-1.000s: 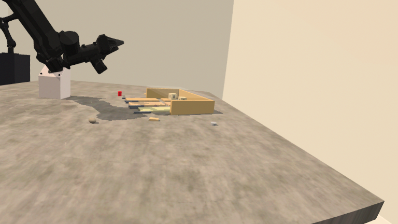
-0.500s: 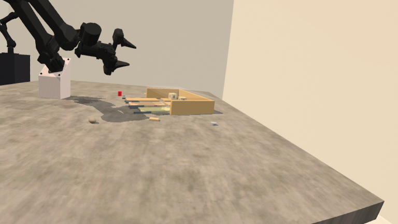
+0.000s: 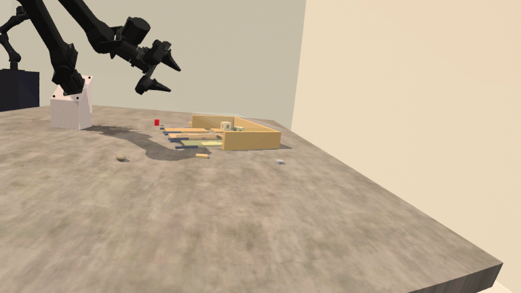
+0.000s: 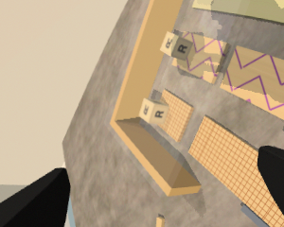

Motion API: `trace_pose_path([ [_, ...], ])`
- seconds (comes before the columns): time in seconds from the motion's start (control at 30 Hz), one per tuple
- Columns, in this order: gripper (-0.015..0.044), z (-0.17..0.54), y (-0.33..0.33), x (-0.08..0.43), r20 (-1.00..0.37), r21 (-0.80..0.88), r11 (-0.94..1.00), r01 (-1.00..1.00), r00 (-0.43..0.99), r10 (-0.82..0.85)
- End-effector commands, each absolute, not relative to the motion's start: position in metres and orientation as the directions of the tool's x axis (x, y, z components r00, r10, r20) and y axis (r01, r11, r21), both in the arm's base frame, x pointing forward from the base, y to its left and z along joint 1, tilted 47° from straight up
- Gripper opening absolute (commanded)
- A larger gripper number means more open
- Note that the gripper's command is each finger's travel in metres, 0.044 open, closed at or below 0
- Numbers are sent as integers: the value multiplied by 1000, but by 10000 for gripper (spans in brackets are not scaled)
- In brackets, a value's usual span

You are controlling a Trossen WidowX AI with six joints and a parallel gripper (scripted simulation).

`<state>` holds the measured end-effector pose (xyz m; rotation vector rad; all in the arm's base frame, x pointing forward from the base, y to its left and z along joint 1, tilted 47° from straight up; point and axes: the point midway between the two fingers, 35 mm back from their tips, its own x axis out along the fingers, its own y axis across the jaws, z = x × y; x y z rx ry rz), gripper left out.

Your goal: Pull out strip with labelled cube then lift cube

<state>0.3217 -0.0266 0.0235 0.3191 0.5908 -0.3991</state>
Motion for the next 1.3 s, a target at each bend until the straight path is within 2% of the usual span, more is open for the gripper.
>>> trace_pose_path([
  [0.0, 400, 42, -4, 316, -448, -719, 687, 108, 682, -577],
  [0.7, 400, 42, -4, 316, -448, -719, 687, 108, 682, -577],
  [0.83, 295, 40, -14, 333, -487, -743, 665, 79, 618, -617],
  [1.2, 6, 36, -80, 389, -620, -775, 627, -75, 280, -733],
  [1.27, 0, 37, -95, 394, -637, -769, 631, -103, 212, -741],
])
